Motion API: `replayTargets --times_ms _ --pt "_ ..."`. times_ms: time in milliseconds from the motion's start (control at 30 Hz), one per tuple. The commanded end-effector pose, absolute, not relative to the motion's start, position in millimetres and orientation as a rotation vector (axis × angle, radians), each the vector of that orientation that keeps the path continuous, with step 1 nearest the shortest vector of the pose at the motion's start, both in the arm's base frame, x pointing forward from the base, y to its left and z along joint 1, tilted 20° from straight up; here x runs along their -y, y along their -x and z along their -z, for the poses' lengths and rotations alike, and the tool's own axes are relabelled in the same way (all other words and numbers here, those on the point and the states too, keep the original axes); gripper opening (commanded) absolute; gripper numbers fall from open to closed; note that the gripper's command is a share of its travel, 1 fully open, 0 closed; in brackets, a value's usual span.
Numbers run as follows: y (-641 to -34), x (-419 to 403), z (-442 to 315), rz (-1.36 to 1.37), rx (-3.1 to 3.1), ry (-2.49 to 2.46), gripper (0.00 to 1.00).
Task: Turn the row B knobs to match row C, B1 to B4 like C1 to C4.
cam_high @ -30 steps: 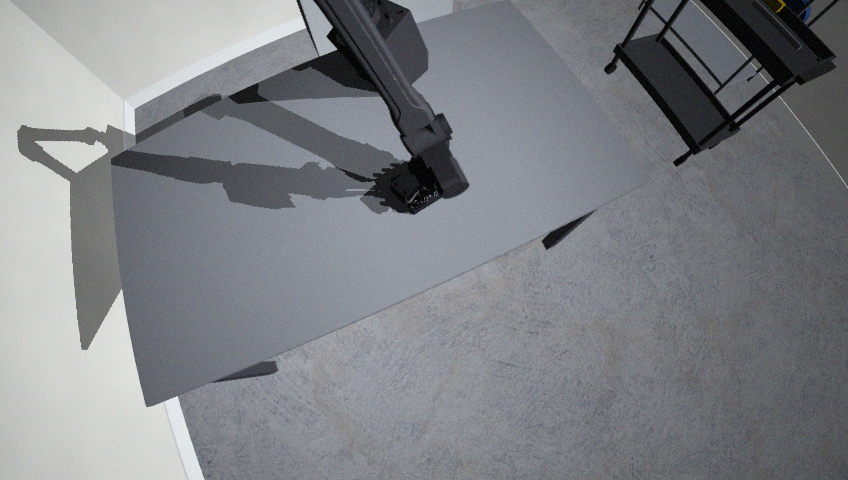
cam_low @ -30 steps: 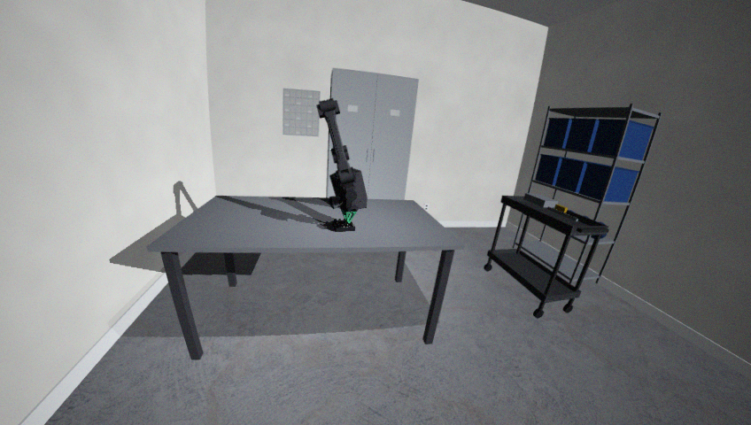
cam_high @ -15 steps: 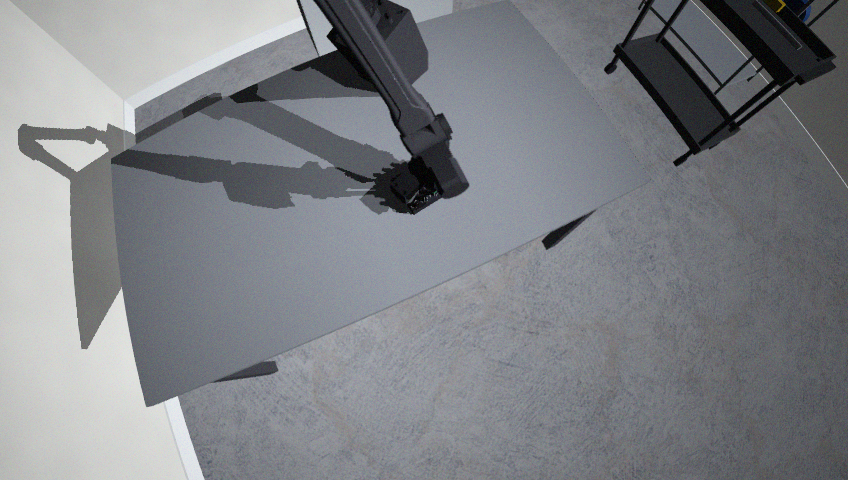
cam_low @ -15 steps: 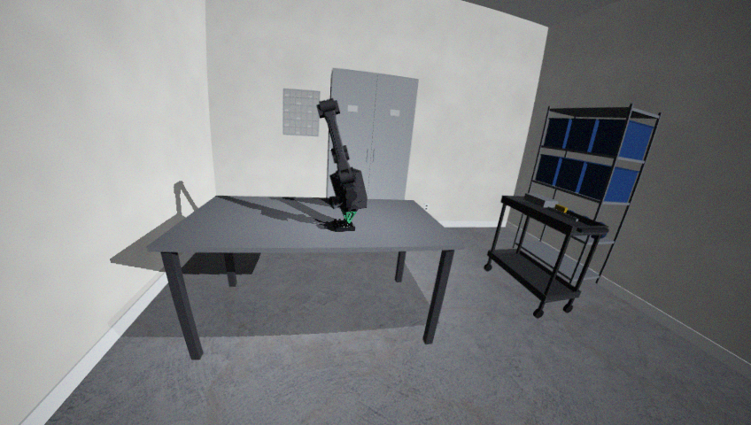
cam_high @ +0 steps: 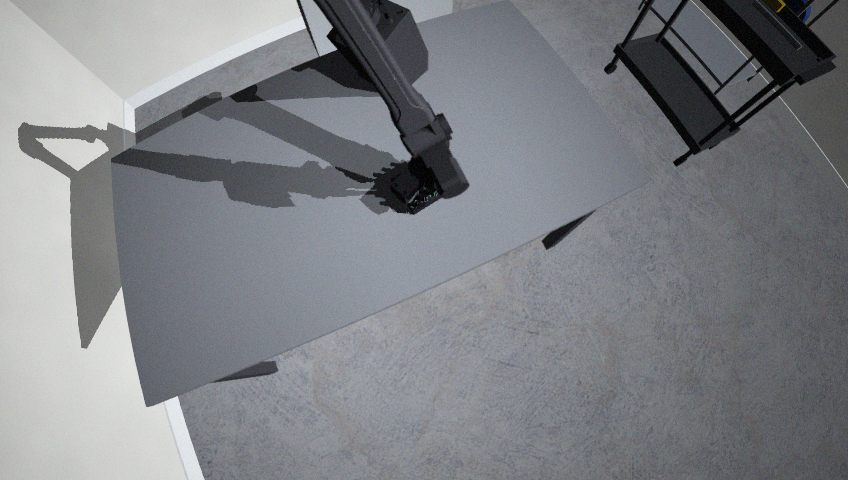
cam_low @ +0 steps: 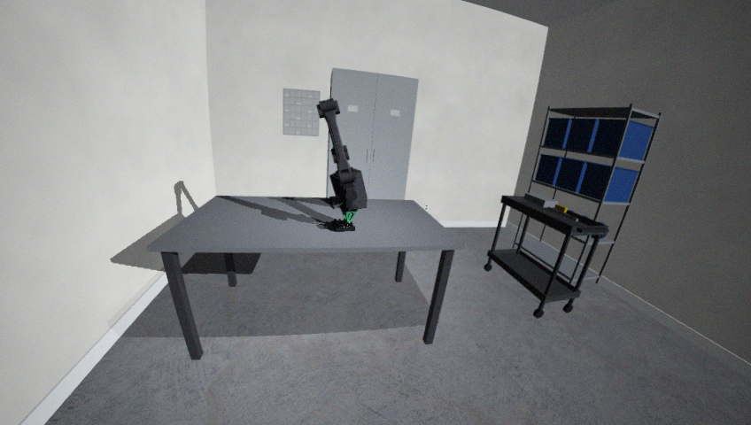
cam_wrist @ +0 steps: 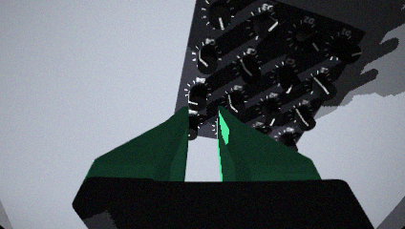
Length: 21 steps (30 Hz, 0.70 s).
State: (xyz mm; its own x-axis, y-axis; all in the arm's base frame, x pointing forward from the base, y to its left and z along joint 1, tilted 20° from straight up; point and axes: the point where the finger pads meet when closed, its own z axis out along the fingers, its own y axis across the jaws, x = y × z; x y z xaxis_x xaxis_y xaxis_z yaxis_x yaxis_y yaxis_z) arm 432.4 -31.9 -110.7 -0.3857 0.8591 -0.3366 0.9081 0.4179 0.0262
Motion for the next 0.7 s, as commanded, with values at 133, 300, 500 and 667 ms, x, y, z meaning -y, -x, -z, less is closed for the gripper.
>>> replayTargets --times_ms 133,300,500,667 --pt "-454 33 109 0.203 -2.348 -1.534 0.19" --pt "-453 27 109 0.207 -2.357 -1.531 0.19" --pt "-453 26 109 0.208 -2.358 -1.531 0.19" --pt "-453 26 109 0.208 -2.359 -1.53 0.19"
